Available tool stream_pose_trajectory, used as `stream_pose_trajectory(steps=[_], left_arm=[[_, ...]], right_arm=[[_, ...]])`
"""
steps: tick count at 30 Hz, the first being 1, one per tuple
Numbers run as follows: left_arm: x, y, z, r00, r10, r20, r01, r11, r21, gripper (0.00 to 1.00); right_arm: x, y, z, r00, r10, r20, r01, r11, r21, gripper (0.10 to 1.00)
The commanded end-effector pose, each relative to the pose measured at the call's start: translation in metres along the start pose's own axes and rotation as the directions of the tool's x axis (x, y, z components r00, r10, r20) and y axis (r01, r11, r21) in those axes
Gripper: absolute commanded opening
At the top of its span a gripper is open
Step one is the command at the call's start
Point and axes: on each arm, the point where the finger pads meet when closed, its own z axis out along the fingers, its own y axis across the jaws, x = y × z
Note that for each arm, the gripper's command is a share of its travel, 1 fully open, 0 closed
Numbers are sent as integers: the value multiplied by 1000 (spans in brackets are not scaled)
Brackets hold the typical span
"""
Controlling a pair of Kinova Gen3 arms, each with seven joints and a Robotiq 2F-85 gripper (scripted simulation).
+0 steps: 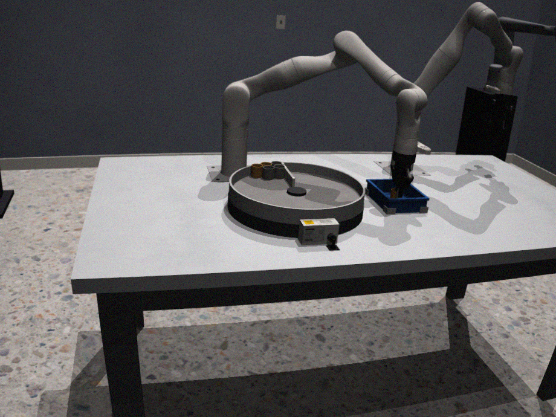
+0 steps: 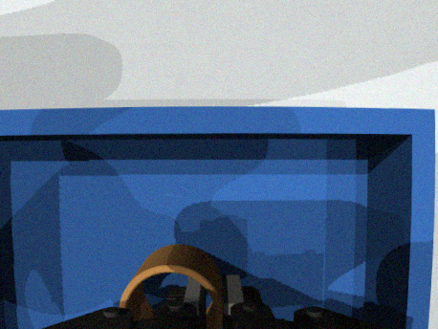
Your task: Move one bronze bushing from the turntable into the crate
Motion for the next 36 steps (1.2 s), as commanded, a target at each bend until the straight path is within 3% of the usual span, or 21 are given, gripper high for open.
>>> stream_pose_trajectory(steps=[1, 12, 13, 36], left_arm=[[0, 0, -1, 1000, 0, 2, 0, 1000, 0, 1000], [0, 0, -1, 1000, 0, 2, 0, 1000, 0, 1000], [0, 0, -1, 1000, 0, 2, 0, 1000, 0, 1000], [0, 0, -1, 1000, 0, 2, 0, 1000, 0, 1000]], right_arm=[[1, 0, -1, 1000, 0, -2, 0, 1000, -1, 99], [1, 0, -1, 1000, 0, -2, 0, 1000, -1, 99], [1, 0, -1, 1000, 0, -2, 0, 1000, -1, 223], [1, 0, -1, 1000, 0, -2, 0, 1000, -1, 223]])
